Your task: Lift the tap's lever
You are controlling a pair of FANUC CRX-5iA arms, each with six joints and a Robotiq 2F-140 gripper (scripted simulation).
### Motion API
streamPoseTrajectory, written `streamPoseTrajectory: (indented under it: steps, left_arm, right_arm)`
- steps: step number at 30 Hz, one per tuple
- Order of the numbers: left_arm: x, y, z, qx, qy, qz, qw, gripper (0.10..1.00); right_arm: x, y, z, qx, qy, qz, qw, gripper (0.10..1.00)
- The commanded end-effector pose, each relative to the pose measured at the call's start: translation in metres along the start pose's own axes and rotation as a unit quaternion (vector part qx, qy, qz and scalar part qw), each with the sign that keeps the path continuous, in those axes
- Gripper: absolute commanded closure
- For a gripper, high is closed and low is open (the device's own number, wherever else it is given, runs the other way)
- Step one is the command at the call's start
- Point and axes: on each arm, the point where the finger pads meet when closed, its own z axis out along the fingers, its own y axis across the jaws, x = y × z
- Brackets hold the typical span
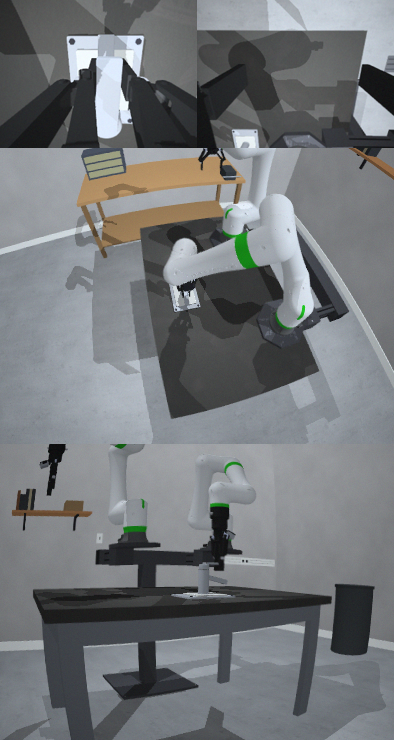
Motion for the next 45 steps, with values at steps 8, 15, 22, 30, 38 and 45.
streamPoseTrajectory:
  steps: [8, 15, 22, 30, 38, 45]
  left_arm:
    - [-0.001, 0.001, -0.005, -0.001, -0.001, 0.0, 1.0, 0.999]
    - [-0.006, 0.001, -0.019, -0.001, -0.001, 0.0, 1.0, 0.999]
    - [-0.012, 0.001, -0.03, -0.001, -0.001, 0.0, 1.0, 0.999]
    - [-0.013, 0.001, -0.032, -0.001, -0.001, 0.0, 1.0, 0.999]
    - [-0.013, 0.001, -0.032, -0.001, -0.001, 0.0, 1.0, 0.999]
    - [-0.013, 0.001, -0.032, -0.001, -0.001, 0.0, 1.0, 0.999]
  right_arm:
    - [0.0, 0.0, -0.001, 0.0, 0.001, 0.0, 1.0, 0.098]
    - [0.0, 0.0, -0.001, 0.0, 0.001, 0.0, 1.0, 0.098]
    - [0.0, 0.0, -0.001, 0.0, 0.001, 0.0, 1.0, 0.098]
    - [0.0, 0.0, -0.001, 0.0, 0.001, 0.0, 1.0, 0.098]
    - [0.0, 0.0, -0.001, 0.0, 0.001, 0.0, 1.0, 0.098]
    - [0.0, 0.0, -0.001, 0.0, 0.001, 0.0, 1.0, 0.098]
